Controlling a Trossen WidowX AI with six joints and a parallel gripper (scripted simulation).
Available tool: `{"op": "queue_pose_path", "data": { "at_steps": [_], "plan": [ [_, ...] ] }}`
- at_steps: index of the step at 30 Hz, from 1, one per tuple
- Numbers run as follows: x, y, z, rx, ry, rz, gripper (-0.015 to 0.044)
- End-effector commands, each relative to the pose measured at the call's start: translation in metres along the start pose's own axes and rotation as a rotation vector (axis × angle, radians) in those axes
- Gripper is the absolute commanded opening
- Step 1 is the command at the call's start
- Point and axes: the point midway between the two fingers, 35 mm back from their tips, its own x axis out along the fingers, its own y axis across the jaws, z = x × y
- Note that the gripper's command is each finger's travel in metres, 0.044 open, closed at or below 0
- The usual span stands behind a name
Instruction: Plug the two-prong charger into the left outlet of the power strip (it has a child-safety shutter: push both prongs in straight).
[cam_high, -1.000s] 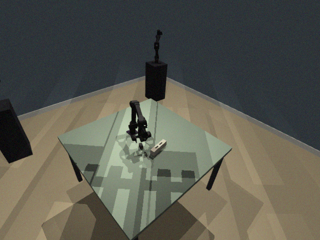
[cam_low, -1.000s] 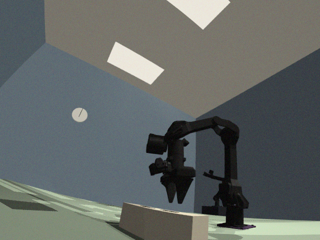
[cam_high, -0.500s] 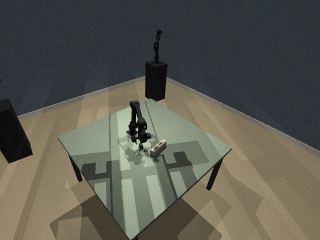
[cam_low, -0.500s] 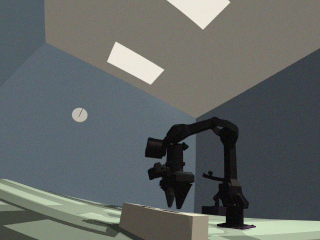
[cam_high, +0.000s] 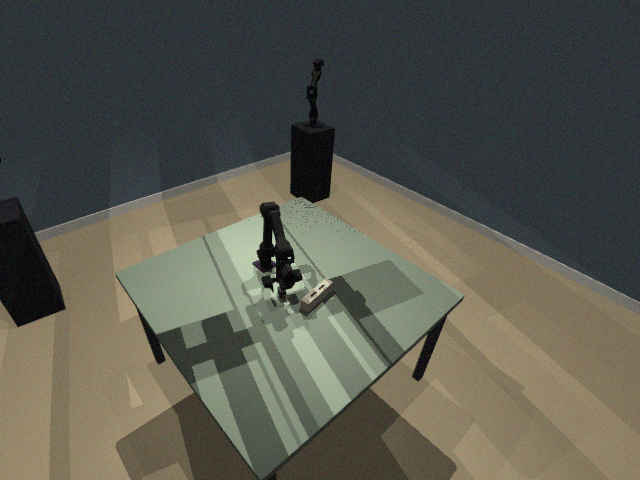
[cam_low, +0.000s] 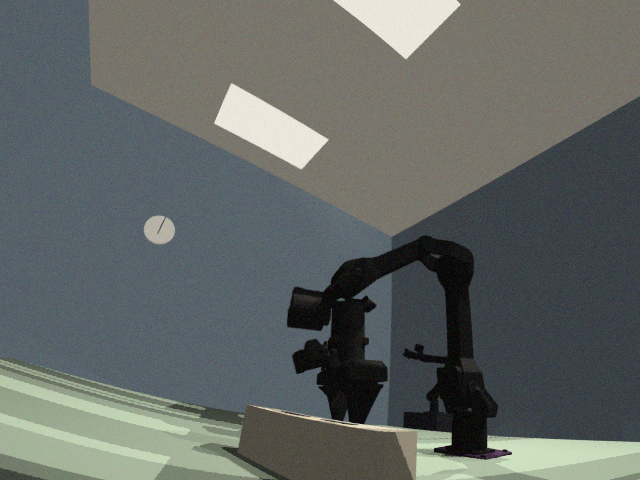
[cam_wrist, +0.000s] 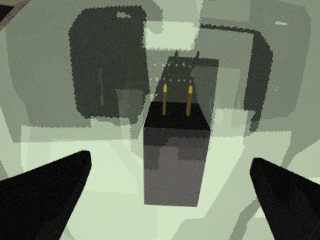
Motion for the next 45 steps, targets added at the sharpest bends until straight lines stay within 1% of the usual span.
{"op": "queue_pose_path", "data": {
  "at_steps": [1,15,27,33,36,45],
  "plan": [
    [0.008,-0.001,-0.001,0.004,0.006,-0.004,0.0440],
    [0.026,-0.001,-0.001,0.004,0.006,-0.004,0.0440],
    [0.023,0.000,0.000,0.000,0.003,0.000,0.0125],
    [0.023,0.000,0.000,0.000,0.003,0.000,0.0085],
    [0.019,0.000,0.000,0.000,0.003,-0.001,0.0006],
    [-0.017,0.000,-0.003,0.003,0.005,-0.003,0.0000]
  ]
}}
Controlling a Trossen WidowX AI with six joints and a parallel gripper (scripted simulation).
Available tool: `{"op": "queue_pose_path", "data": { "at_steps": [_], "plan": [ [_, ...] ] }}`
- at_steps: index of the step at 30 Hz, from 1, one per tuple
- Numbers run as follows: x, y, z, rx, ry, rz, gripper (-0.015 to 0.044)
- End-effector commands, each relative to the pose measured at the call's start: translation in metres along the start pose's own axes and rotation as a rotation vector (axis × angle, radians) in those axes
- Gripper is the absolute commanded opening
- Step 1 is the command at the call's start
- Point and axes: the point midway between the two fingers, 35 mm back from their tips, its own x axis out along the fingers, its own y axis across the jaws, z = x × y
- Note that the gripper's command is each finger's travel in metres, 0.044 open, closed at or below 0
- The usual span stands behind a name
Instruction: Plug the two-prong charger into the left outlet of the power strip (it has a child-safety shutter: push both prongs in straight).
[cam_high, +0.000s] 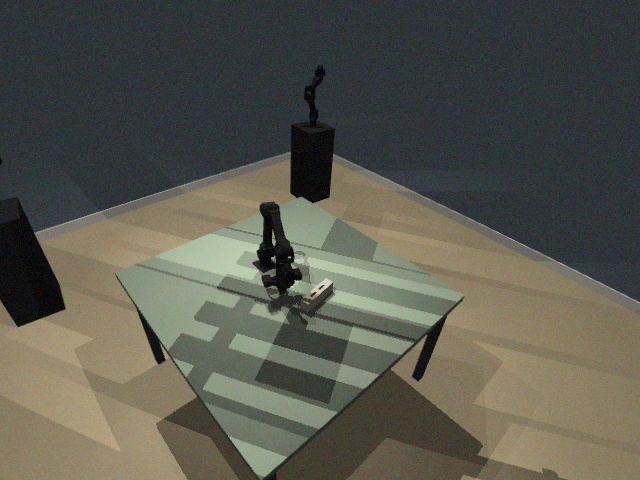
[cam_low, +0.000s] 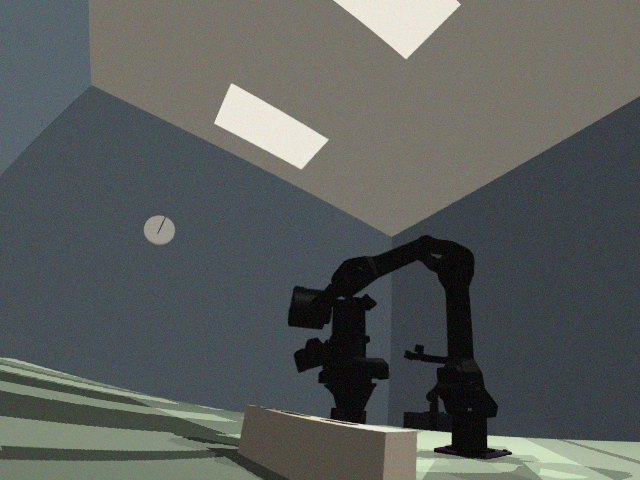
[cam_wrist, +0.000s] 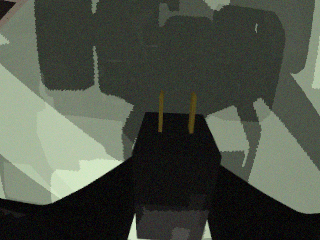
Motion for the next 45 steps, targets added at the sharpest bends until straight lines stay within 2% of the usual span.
{"op": "queue_pose_path", "data": {
  "at_steps": [1,8,45],
  "plan": [
    [-0.018,0.000,-0.001,-0.003,-0.006,-0.003,0.0000],
    [-0.029,0.002,-0.004,-0.009,-0.005,-0.004,0.0000],
    [-0.003,0.066,-0.013,-0.283,-0.006,-0.018,0.0000]
  ]
}}
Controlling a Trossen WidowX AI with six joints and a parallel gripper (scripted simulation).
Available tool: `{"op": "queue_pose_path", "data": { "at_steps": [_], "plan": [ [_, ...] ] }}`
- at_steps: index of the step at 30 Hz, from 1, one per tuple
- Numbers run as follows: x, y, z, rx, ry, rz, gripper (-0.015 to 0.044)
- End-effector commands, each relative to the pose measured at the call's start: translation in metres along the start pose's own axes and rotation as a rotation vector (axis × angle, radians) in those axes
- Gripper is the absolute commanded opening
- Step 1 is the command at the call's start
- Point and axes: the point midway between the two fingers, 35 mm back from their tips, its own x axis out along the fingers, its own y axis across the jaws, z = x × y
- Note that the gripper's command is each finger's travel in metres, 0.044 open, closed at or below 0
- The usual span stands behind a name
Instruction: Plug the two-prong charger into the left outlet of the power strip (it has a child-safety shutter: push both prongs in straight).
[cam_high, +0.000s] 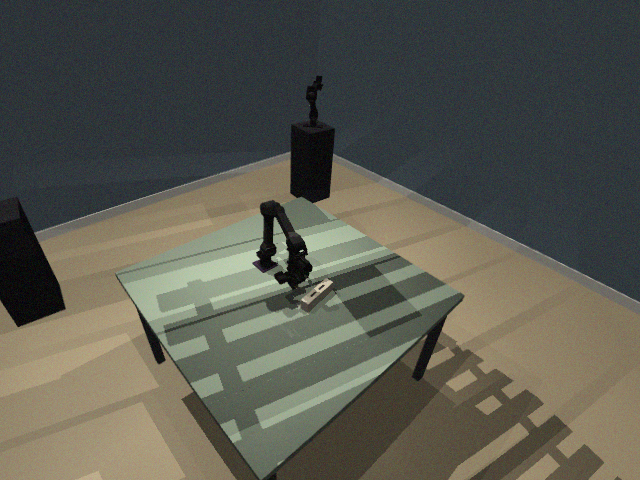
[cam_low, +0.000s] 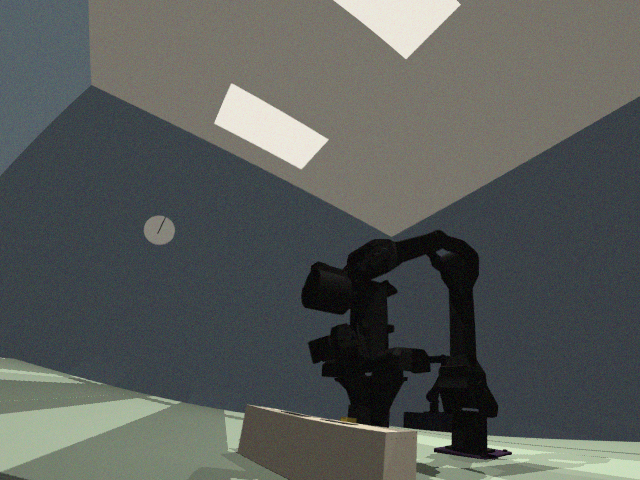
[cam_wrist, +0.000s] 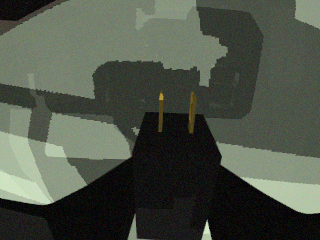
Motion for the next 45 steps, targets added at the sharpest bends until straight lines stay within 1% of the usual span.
{"op": "queue_pose_path", "data": {
  "at_steps": [1,29,45],
  "plan": [
    [0.004,0.006,-0.001,-0.034,0.003,-0.005,0.0000],
    [0.023,0.056,-0.009,-0.244,0.002,-0.012,0.0000],
    [0.022,0.063,0.006,-0.258,0.000,-0.012,0.0000]
  ]
}}
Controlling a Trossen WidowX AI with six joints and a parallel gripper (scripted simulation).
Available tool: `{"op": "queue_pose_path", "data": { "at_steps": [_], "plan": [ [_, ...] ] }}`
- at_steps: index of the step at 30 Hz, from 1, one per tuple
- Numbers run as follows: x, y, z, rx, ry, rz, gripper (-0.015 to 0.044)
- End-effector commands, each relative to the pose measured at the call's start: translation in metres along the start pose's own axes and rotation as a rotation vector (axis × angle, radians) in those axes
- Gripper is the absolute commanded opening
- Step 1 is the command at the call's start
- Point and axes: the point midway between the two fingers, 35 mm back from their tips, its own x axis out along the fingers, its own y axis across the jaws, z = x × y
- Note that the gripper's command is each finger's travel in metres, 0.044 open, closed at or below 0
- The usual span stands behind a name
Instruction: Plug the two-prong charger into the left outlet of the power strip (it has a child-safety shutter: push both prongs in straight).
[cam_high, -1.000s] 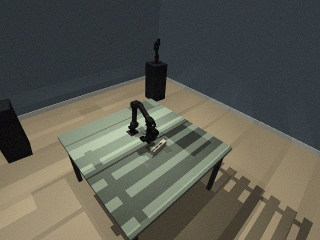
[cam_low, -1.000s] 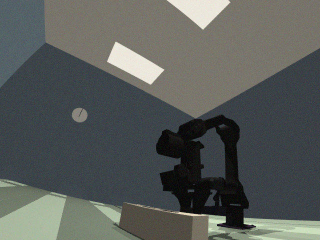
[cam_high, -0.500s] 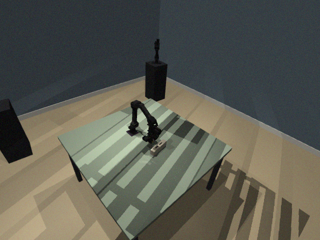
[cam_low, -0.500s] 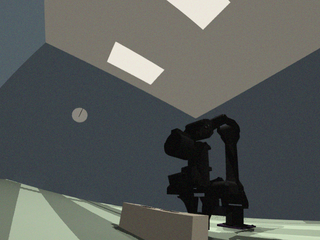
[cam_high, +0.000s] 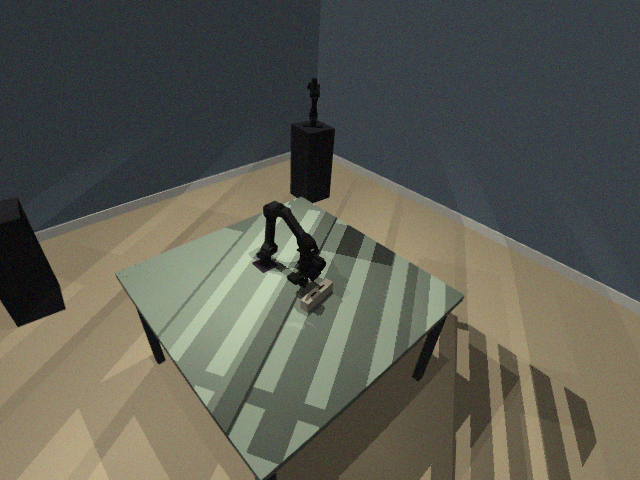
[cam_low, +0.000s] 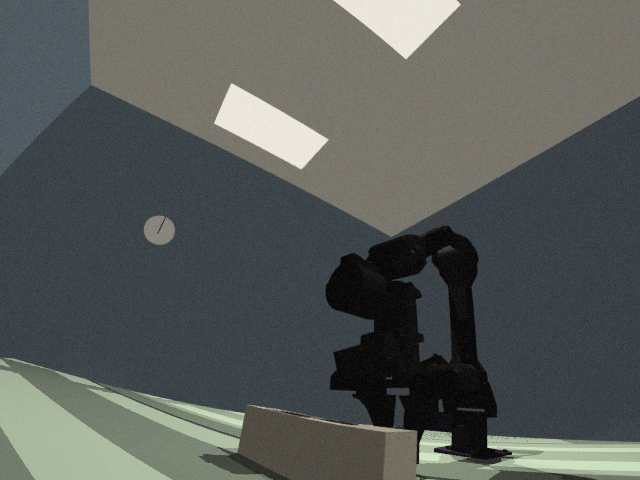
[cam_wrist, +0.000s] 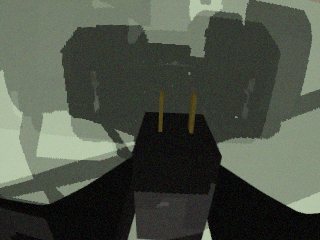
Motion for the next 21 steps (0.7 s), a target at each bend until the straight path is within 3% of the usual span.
{"op": "queue_pose_path", "data": {
  "at_steps": [1,21],
  "plan": [
    [-0.001,0.001,0.006,-0.008,-0.004,-0.004,0.0000],
    [-0.001,0.007,0.030,-0.029,-0.007,-0.005,0.0000]
  ]
}}
